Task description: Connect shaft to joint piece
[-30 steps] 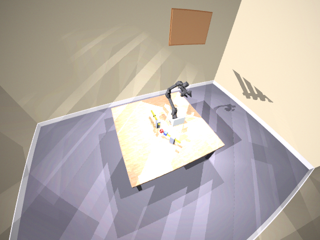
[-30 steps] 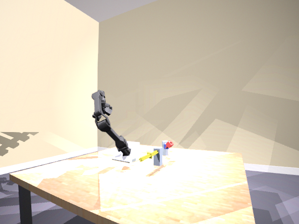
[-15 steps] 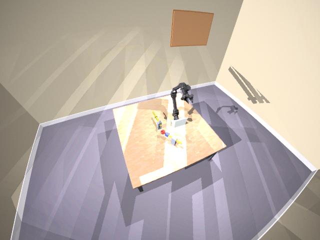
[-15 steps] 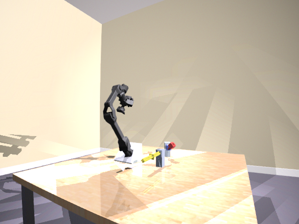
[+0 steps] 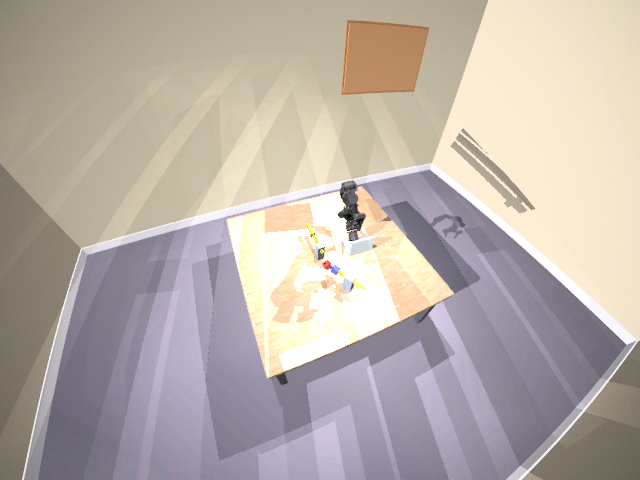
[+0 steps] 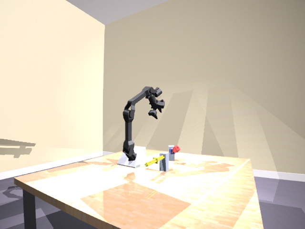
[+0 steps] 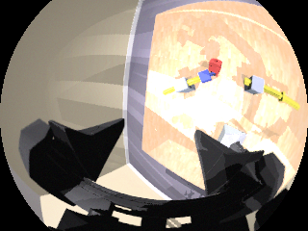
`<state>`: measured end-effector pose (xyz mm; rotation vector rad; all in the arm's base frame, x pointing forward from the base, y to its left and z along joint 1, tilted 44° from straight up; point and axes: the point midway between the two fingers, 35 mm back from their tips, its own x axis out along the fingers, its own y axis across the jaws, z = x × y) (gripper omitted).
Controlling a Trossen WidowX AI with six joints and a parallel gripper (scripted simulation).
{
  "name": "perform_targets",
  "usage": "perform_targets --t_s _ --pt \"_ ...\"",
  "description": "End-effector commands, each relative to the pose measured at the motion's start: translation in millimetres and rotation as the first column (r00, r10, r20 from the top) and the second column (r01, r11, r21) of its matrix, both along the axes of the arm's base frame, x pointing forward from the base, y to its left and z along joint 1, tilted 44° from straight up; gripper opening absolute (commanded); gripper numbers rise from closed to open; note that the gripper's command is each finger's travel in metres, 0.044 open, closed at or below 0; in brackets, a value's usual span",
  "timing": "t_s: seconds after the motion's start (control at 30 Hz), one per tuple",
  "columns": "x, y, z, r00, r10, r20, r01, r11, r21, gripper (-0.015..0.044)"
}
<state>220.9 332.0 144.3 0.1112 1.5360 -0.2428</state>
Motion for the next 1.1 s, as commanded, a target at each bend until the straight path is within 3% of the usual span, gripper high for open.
perform_targets --t_s 0.0,0.23,0.43,0.8,1.07 --pt "50.0 -21.2 -18.3 1.0 0.01 0.029 -0.008 0.997 -0.074 0.044" --pt "145.1 -90.4 -63.4 0.999 0.031 0.032 -0.023 0.97 -0.243 0.044" --pt "200.6 -164.8 -100.9 0.998 0.061 -0.033 -0.069 0.922 -0.382 0.044" --pt "204.0 -174.5 -106.7 0.996 0.068 -0.053 -0.084 0.913 -0.399 0.044" --pt "203.1 -176.2 -110.0 0.951 0.26 -0.165 -0.305 0.864 -0.399 0.044"
